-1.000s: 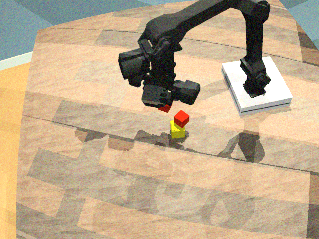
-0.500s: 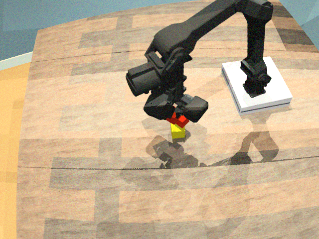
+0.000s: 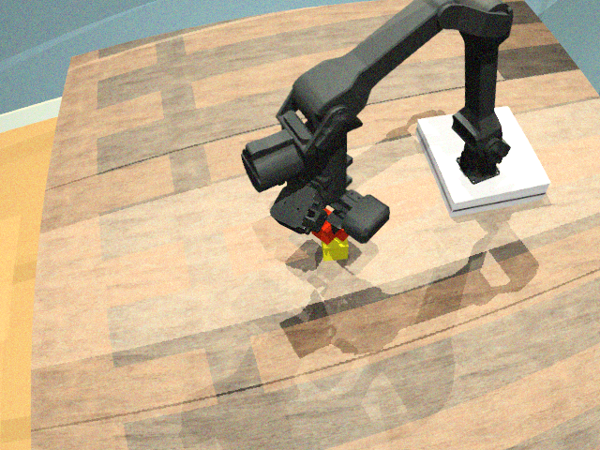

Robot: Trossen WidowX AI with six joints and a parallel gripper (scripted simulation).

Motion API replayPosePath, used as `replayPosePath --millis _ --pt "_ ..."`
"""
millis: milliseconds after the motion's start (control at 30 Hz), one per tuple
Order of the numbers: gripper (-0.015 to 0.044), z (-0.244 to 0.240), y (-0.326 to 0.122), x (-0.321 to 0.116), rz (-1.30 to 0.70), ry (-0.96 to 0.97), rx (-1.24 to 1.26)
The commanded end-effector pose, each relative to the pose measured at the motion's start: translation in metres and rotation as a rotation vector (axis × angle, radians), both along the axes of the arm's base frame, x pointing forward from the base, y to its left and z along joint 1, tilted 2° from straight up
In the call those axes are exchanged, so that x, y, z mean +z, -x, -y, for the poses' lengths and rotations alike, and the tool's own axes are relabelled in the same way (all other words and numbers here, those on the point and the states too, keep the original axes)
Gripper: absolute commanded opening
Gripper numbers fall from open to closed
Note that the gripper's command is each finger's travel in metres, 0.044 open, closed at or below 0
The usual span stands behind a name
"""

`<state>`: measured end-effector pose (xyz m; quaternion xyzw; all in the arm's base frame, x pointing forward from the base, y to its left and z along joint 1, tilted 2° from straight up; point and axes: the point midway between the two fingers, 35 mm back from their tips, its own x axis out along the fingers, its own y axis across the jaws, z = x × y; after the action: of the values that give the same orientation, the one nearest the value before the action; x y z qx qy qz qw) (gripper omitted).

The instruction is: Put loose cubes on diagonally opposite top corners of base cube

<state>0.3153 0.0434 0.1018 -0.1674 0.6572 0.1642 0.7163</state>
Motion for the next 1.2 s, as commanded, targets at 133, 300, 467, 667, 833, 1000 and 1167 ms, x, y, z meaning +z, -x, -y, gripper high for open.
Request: replayPosePath --millis 133,300,467,667,833,1000,1167 --pt "0.0105 0.0 0.001 -0.004 -0.002 -0.008 -0.011" --pt "0.0105 0.0 0.001 -0.004 -0.002 -0.008 -0.011" --pt "0.0105 -0.001 -0.001 -0.014 -0.004 0.003 0.011" --pt "0.0105 -0.001 -0.003 -0.03 -0.008 0.023 0.046" --pt "0.0105 -0.002 -0.003 -0.032 -0.009 0.025 0.05" --pt "0.0105 -0.002 -0.003 -0.032 -0.009 0.025 0.05" --pt "0.0105 -0.002 -0.003 -0.034 -0.01 0.028 0.055"
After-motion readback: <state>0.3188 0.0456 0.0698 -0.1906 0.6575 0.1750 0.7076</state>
